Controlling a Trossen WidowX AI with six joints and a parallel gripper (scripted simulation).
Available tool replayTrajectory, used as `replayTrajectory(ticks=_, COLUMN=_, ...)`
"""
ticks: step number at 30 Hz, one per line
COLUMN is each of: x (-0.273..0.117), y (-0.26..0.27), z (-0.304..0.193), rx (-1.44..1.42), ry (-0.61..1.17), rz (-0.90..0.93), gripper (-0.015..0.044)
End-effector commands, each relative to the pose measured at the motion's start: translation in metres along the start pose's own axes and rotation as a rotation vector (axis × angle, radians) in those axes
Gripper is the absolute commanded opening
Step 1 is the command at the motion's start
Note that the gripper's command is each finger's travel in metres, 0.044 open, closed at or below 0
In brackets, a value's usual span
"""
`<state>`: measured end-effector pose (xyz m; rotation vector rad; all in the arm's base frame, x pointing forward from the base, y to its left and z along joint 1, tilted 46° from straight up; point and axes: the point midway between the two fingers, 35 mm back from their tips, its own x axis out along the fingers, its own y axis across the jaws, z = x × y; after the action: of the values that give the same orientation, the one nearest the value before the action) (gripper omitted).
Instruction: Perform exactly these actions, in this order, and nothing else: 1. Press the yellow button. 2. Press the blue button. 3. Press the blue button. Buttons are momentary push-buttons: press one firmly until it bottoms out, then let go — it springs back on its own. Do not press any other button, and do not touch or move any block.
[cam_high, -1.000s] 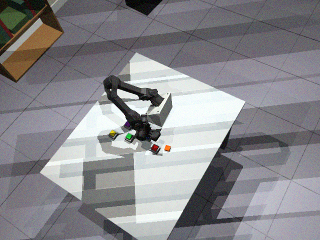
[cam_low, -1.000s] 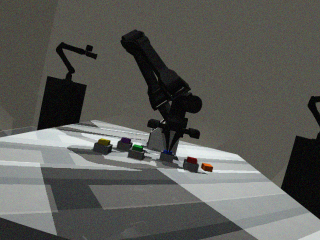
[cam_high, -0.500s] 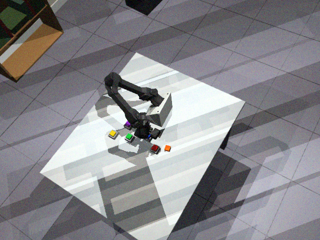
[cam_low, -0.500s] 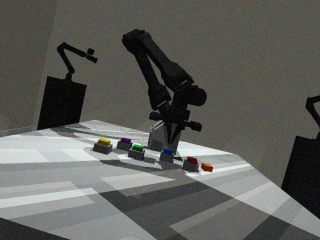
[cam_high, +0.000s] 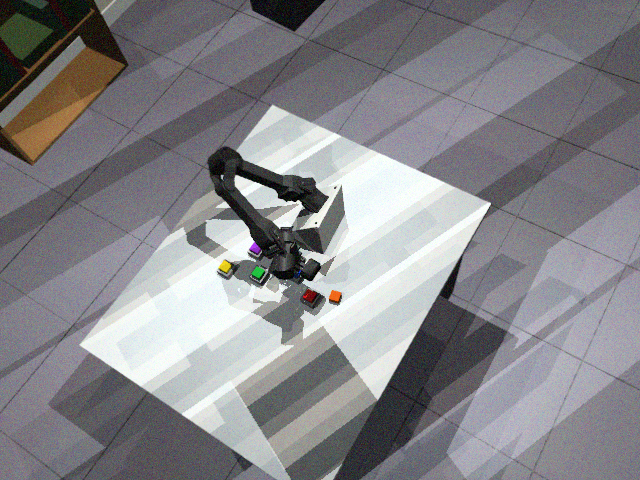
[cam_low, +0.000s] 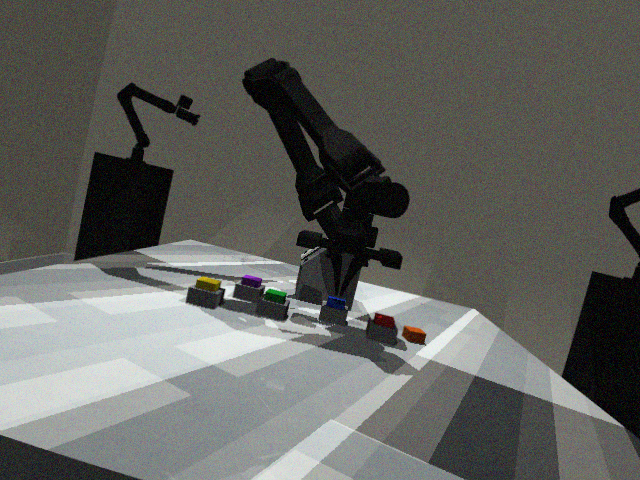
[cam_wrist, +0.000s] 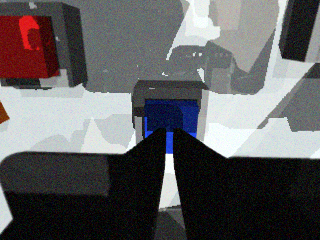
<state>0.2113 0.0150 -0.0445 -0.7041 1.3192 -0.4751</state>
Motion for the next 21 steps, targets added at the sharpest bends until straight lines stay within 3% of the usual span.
replayTrajectory(ticks=1, x=0.0078, y=-0.0006, z=-0.0012, rx=-0.008, ry=0.001, rz=-0.006, gripper=0.0020)
replayTrajectory(ticks=21, x=0.0161, y=-0.0012, z=-0.0017, rx=-0.008, ry=0.001, rz=-0.008, gripper=0.0020)
